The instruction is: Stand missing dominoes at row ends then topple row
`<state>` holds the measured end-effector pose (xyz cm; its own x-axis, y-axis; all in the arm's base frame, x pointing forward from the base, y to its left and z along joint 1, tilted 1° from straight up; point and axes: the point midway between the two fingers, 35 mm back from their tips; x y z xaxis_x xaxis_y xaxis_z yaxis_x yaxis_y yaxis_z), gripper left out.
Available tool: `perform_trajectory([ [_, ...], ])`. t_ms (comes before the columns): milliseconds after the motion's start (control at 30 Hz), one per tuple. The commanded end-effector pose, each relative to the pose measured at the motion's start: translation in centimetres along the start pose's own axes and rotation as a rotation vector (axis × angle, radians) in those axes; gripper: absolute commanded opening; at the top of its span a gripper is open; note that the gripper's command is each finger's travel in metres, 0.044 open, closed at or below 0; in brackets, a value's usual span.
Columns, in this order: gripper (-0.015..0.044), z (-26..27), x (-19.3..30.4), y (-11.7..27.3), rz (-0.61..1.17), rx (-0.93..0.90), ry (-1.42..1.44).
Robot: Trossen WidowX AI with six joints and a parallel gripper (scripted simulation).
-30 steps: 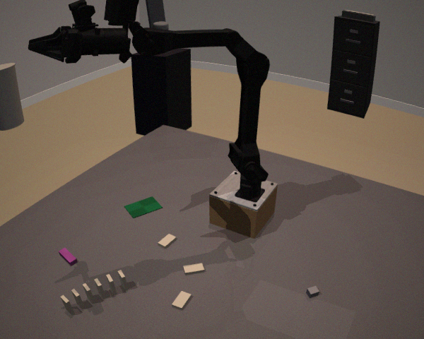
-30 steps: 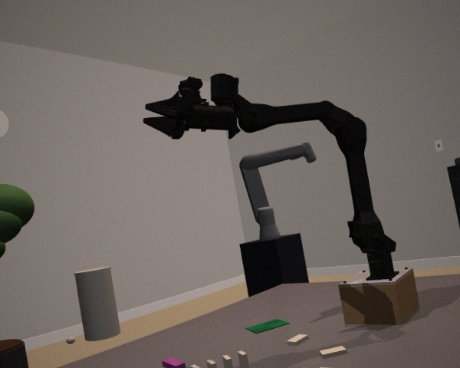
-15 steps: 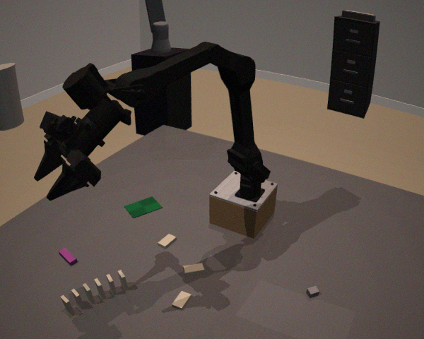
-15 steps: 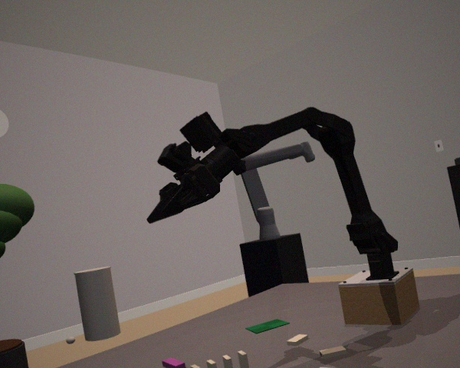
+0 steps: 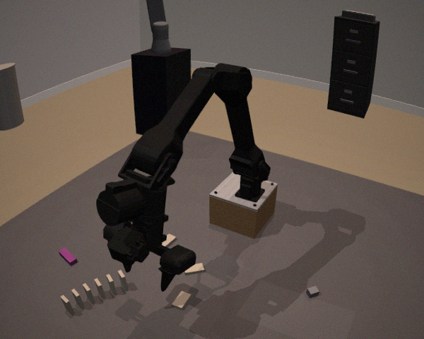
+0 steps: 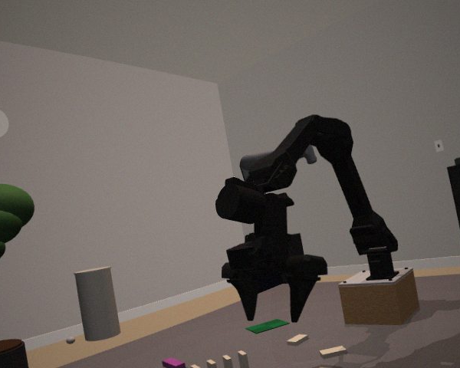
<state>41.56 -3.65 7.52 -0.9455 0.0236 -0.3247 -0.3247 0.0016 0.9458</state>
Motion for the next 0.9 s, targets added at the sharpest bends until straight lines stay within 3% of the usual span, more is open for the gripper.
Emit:
perform_trajectory([
  [0,0.0440,2.6,3.8,-1.9,0.174,-0.010,0.075],
  [100,0.0440,3.6,5.8,-2.8,0.273,-0.015,0.117],
  [267,0.0440,3.7,6.0,-3.0,0.280,-0.015,0.120],
  [500,0.0440,3.5,7.6,-8.9,0.281,-0.015,0.120],
  [867,0.0440,3.3,7.7,-9.9,0.281,-0.015,0.120],
])
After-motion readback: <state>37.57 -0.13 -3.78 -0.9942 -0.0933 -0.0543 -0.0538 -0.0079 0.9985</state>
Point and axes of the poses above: the point midway between the two fingers, 35 mm back from their tips, its own y axis back along the fingers, its own z axis across the jaws, x = y × z, and after that the axes turned 1 degree about y, right-handed
